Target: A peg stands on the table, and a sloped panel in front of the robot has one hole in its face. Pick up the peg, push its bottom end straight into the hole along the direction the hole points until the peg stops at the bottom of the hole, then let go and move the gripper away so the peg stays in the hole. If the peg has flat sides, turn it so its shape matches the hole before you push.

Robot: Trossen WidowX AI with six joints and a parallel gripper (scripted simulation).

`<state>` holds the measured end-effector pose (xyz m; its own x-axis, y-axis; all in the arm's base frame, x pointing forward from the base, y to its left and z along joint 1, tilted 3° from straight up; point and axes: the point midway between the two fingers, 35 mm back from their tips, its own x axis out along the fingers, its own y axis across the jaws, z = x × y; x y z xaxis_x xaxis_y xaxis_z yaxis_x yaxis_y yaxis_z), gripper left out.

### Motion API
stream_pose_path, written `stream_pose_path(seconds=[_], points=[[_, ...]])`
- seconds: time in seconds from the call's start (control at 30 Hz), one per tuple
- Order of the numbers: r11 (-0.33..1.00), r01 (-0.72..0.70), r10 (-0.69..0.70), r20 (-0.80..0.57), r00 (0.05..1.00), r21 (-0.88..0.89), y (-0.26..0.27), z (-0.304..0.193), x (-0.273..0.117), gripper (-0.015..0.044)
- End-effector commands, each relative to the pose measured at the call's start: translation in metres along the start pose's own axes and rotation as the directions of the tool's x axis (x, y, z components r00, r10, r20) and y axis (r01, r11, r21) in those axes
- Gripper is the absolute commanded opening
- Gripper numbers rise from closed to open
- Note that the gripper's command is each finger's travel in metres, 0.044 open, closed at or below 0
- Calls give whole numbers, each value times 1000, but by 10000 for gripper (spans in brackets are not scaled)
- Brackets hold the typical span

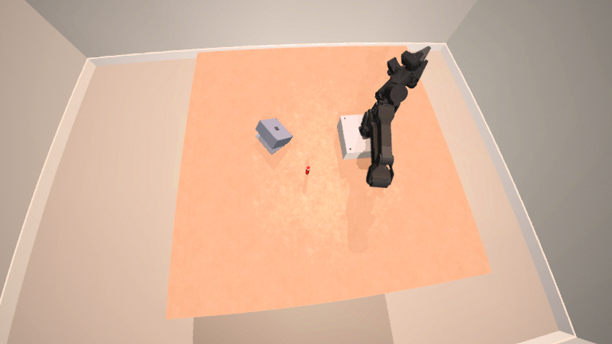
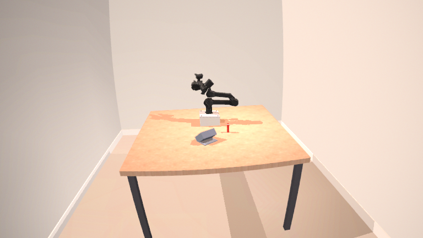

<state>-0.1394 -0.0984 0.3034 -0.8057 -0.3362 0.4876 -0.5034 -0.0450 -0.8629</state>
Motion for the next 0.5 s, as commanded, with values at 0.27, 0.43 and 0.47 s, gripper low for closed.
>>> stream_pose_path(seconds=[0.27, 0.43, 0.47], points=[[998, -34, 25, 152, 988, 57, -3, 31, 3, 440], [993, -65, 40, 250, 967, 93, -6, 51, 2, 440], [992, -72, 43, 270, 962, 100, -7, 56, 1, 440]])
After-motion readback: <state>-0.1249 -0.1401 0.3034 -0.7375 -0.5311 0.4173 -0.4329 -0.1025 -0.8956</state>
